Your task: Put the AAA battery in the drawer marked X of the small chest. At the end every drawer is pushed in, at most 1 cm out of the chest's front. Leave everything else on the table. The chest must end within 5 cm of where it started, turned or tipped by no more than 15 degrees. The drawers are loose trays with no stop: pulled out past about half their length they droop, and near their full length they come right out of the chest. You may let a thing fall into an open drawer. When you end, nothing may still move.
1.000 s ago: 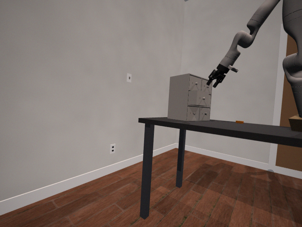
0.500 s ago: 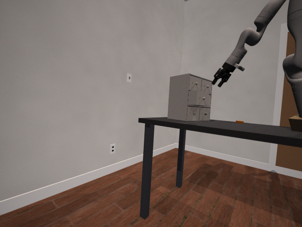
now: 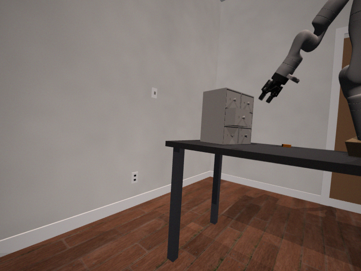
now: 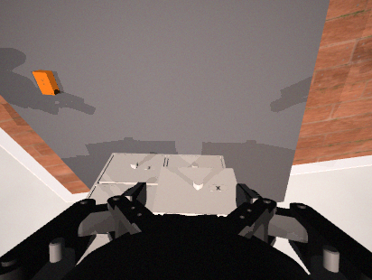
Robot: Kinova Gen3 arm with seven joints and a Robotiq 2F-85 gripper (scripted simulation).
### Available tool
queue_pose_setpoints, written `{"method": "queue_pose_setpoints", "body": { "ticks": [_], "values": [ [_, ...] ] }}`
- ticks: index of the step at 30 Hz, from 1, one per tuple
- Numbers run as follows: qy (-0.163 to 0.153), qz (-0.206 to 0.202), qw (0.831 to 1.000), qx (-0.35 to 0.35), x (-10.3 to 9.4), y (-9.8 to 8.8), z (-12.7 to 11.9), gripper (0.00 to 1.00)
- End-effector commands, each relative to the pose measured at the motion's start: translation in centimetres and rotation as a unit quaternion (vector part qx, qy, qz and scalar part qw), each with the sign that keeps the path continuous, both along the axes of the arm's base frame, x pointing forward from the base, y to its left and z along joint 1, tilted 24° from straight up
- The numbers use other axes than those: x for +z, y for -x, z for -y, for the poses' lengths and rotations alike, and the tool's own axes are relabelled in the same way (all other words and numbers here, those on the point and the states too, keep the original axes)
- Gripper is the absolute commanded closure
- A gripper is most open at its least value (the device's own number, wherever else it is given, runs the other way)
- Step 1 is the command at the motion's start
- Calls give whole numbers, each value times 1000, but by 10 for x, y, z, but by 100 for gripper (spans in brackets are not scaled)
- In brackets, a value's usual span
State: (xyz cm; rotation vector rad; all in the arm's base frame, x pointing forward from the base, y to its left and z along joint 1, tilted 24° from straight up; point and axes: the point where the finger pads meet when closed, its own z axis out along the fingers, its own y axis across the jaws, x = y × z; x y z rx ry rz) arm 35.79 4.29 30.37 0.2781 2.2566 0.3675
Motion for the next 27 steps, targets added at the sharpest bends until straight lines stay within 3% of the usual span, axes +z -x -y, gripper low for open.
{"method": "queue_pose_setpoints", "body": {
  "ticks": [1,27],
  "values": [
    [0,2,1000,-15,2,3,10,0],
    [0,2,1000,-15,1,12,8,0]
  ]
}}
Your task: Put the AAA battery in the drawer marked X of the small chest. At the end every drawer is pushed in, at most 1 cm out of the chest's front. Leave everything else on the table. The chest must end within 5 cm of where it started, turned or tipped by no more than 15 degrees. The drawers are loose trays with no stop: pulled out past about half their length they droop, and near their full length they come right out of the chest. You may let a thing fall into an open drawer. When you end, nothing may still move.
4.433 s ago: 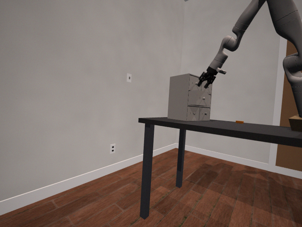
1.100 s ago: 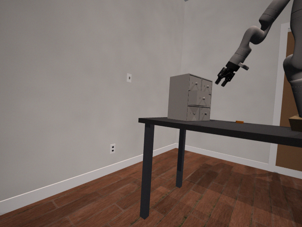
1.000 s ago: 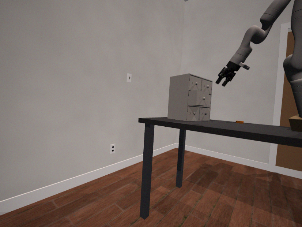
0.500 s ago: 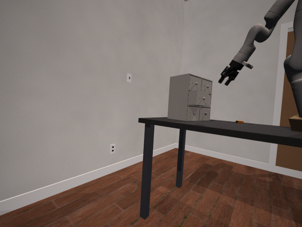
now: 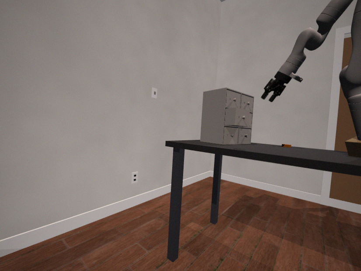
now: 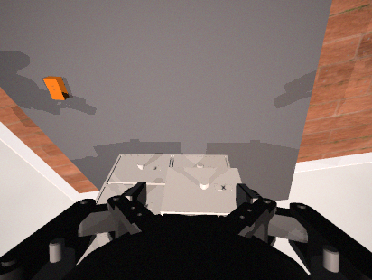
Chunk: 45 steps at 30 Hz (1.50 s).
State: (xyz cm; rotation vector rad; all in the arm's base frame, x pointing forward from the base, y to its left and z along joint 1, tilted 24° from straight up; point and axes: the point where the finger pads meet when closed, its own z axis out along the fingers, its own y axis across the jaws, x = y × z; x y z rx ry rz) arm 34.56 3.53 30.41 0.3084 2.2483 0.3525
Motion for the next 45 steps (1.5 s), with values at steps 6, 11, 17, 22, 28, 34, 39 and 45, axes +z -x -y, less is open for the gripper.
{"method": "queue_pose_setpoints", "body": {
  "ticks": [6,11,17,22,28,34,39,45],
  "values": [
    [0,-1,1000,0,1,0,1,0],
    [-1,-5,1000,1,1,0,1,0],
    [-2,-12,1000,4,2,0,1,0],
    [-2,-18,1000,6,3,0,1,0],
    [-4,-32,999,12,5,1,2,0],
    [-6,-51,999,19,7,1,3,0],
    [-7,-62,998,23,9,2,3,0],
    [-10,-87,996,32,12,3,4,0]
  ]
}}
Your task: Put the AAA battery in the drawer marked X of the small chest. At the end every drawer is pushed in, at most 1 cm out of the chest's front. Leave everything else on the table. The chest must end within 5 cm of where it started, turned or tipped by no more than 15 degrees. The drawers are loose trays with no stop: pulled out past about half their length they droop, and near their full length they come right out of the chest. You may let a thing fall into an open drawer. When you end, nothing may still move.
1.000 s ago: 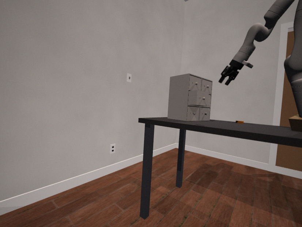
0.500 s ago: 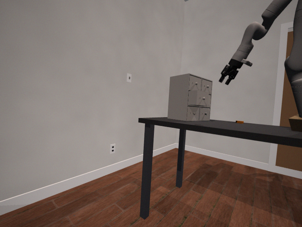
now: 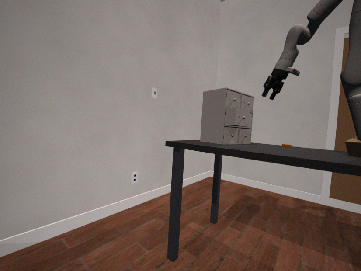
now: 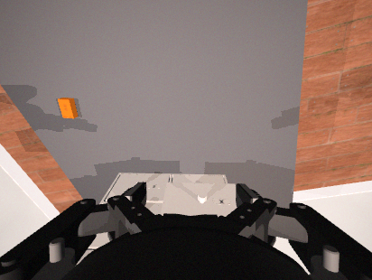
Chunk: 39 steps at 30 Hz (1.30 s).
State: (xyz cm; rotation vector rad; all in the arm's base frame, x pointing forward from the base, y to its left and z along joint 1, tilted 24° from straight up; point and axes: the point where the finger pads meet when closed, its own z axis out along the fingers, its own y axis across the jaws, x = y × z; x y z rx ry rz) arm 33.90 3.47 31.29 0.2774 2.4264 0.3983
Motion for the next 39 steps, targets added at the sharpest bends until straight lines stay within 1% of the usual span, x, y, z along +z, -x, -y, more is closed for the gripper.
{"method": "queue_pose_setpoints", "body": {
  "ticks": [1,7,9,24,26,39],
  "values": [
    [-1,-8,1000,-1,4,-4,4,0],
    [-4,-37,999,10,7,-3,5,0],
    [-4,-37,999,10,7,-3,5,0],
    [-12,-113,993,38,17,0,9,0],
    [-12,-113,993,38,17,0,9,0],
    [-18,-166,984,58,24,2,11,0]
  ]
}}
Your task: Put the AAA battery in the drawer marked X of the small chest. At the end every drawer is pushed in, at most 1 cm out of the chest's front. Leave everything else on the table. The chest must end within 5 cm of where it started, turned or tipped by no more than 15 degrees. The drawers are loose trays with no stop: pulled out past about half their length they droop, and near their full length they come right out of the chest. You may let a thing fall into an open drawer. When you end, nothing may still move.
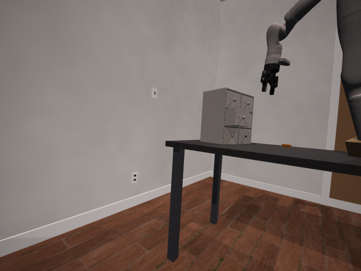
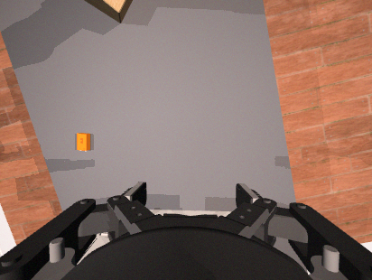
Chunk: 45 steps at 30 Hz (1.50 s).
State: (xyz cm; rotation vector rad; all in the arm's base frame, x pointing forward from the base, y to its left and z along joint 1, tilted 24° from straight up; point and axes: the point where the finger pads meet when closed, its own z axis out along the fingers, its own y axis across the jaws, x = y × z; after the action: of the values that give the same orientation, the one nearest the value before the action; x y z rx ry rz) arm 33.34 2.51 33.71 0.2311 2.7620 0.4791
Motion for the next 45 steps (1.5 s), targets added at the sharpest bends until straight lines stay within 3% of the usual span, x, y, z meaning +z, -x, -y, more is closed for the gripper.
{"method": "queue_pose_setpoints", "body": {
  "ticks": [1,18,45],
  "values": [
    [0,-9,1000,2,0,-3,1,0],
    [-3,-36,999,12,4,-2,3,0],
    [-4,-38,999,13,4,-2,3,0]
  ]
}}
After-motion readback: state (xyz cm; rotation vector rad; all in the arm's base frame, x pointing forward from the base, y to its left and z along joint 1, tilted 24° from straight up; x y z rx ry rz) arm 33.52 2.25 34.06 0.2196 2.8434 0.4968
